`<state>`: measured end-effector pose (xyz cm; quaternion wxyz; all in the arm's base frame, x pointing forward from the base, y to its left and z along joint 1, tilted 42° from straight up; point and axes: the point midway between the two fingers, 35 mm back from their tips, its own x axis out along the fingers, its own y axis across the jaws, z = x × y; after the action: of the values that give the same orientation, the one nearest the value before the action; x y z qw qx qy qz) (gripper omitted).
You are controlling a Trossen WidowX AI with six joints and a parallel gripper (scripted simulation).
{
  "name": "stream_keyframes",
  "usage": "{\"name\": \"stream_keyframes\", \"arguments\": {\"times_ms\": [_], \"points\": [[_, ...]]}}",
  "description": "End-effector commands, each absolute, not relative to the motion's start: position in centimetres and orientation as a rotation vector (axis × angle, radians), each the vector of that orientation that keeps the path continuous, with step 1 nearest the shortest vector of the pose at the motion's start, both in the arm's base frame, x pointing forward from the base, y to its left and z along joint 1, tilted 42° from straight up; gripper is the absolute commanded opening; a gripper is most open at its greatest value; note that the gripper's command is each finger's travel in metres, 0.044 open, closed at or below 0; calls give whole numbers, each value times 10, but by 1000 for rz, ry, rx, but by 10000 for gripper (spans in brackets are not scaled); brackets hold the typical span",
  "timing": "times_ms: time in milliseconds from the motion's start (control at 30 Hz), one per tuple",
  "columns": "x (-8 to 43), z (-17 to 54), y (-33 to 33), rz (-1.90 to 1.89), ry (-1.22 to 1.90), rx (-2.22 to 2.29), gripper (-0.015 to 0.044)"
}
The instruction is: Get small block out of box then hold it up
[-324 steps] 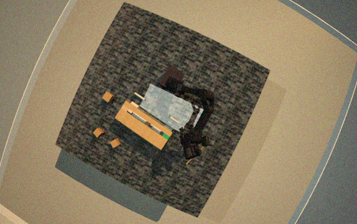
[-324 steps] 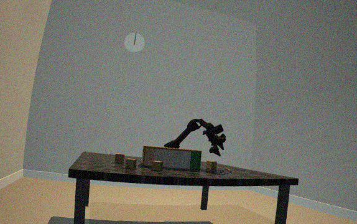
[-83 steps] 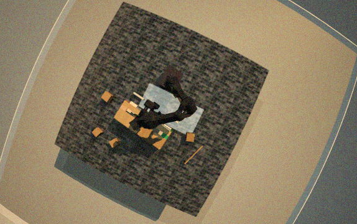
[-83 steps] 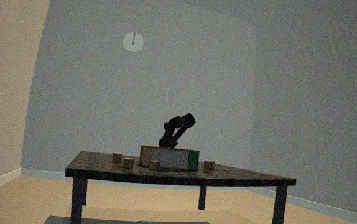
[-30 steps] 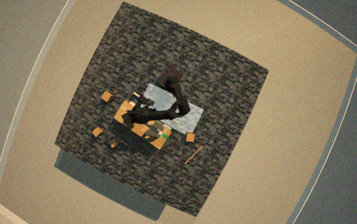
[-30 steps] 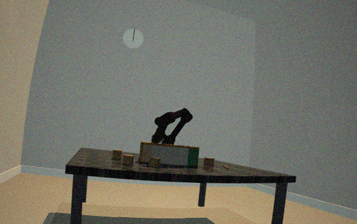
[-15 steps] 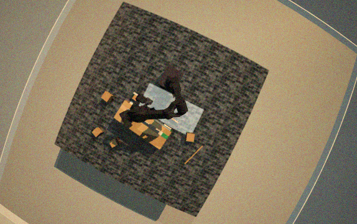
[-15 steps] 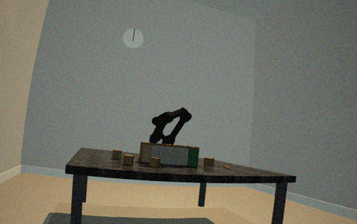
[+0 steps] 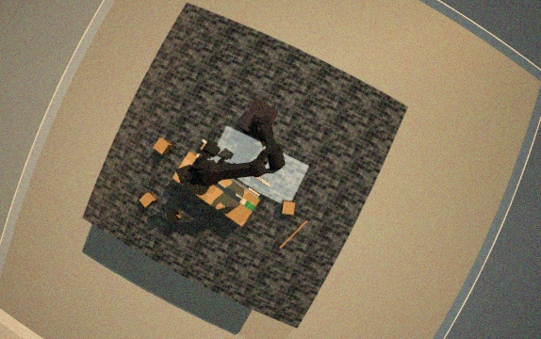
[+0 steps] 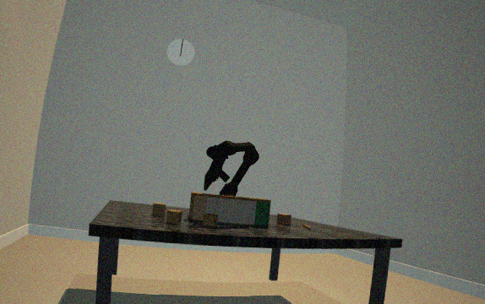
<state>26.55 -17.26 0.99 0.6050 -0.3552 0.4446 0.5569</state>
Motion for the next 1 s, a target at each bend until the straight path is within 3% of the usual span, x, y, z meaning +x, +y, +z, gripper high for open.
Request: {"name": "stream_keyframes", "arguments": {"times_ms": [0, 433, 967], "points": [[262, 16, -179, 1114, 1117, -647, 295], [246, 5, -192, 215, 1454, 549, 285], [236, 0, -200, -368, 1452, 1316, 285]]}}
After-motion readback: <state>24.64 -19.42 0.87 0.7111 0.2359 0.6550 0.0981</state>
